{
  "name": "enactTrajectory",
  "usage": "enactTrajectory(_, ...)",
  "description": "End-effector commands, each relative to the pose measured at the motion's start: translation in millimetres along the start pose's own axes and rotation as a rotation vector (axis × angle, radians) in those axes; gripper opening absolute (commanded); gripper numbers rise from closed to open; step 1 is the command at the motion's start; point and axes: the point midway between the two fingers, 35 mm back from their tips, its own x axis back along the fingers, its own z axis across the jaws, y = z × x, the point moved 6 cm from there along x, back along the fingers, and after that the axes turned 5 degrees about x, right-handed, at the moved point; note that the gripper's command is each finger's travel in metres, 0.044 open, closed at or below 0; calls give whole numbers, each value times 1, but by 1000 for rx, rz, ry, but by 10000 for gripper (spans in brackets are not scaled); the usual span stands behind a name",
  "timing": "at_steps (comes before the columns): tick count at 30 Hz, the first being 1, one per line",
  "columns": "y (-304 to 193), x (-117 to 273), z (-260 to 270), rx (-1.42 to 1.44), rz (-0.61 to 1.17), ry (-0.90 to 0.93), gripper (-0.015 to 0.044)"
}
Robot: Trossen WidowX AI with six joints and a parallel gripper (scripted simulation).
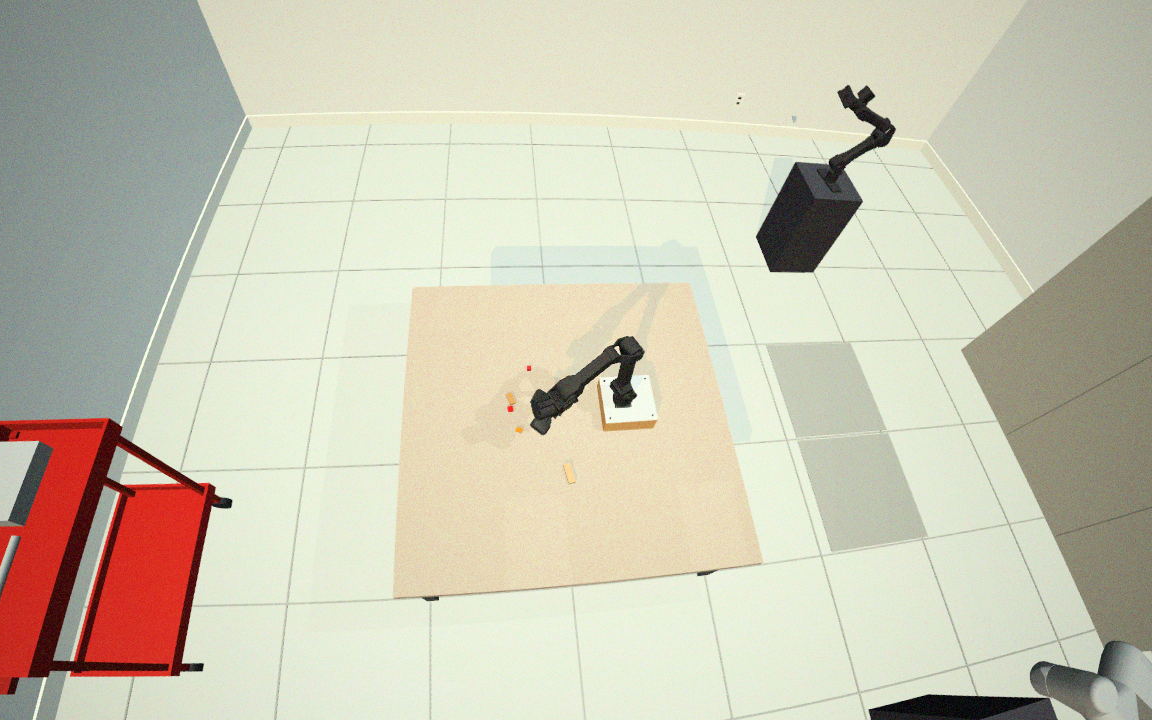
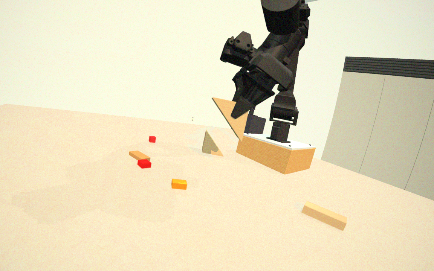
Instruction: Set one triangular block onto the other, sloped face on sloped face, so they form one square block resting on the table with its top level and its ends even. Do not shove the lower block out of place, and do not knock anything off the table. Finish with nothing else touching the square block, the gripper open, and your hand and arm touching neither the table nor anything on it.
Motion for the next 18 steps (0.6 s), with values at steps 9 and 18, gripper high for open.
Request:
enactTrajectory(9, 10, 18, -58, -9, 18, -3, 0)
enactTrajectory(18, 8, 30, -99, -7, 25, -3, 0)
